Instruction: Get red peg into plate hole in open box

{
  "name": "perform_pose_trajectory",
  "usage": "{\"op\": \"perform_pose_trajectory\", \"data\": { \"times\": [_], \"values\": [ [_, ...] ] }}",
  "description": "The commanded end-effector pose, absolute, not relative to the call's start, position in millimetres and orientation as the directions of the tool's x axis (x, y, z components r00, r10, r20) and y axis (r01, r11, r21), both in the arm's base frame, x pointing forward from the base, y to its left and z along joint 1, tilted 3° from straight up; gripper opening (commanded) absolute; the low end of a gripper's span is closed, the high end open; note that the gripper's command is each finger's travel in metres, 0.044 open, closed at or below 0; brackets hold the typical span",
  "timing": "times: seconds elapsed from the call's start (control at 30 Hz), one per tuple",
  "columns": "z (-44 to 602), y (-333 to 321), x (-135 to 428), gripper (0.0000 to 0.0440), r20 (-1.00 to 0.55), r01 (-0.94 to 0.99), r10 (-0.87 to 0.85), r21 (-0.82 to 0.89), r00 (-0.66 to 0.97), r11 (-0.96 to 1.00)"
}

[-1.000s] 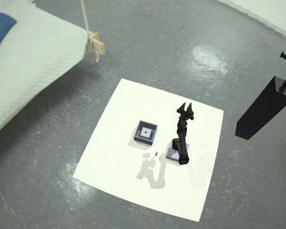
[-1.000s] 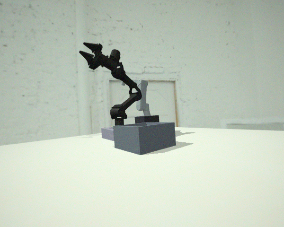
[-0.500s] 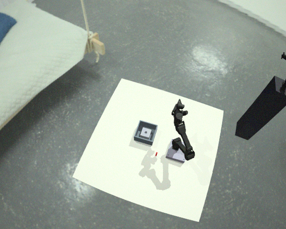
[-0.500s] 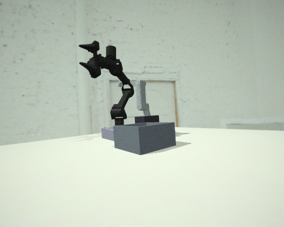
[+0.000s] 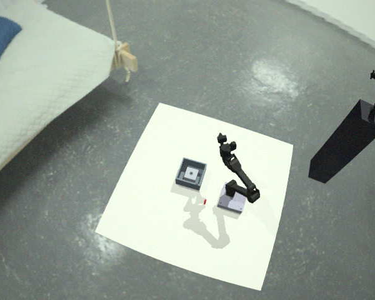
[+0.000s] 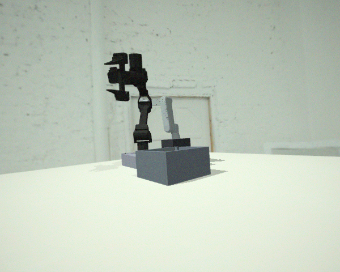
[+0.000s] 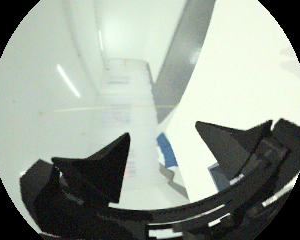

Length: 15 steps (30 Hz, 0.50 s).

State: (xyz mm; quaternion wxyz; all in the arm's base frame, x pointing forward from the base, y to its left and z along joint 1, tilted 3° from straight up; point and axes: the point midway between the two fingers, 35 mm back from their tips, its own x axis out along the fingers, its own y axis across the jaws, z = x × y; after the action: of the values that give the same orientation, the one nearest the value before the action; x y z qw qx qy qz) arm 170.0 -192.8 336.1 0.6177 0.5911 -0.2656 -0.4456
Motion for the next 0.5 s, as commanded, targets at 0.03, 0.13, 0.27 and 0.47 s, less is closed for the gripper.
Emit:
{"op": "perform_pose_trajectory", "data": {
  "times": [0.03, 0.13, 0.27, 0.47],
  "values": [
    [318, -180, 189, 0.044, -0.295, 0.388, -0.812, 0.917, 0.505, -0.092],
    [308, -170, 198, 0.044, -0.349, 0.469, -0.775, 0.88, 0.527, -0.078],
    [294, -155, 210, 0.044, -0.42, 0.567, -0.721, 0.822, 0.551, -0.046],
    [274, -130, 225, 0.044, -0.522, 0.691, -0.634, 0.723, 0.57, 0.026]
  ]
}}
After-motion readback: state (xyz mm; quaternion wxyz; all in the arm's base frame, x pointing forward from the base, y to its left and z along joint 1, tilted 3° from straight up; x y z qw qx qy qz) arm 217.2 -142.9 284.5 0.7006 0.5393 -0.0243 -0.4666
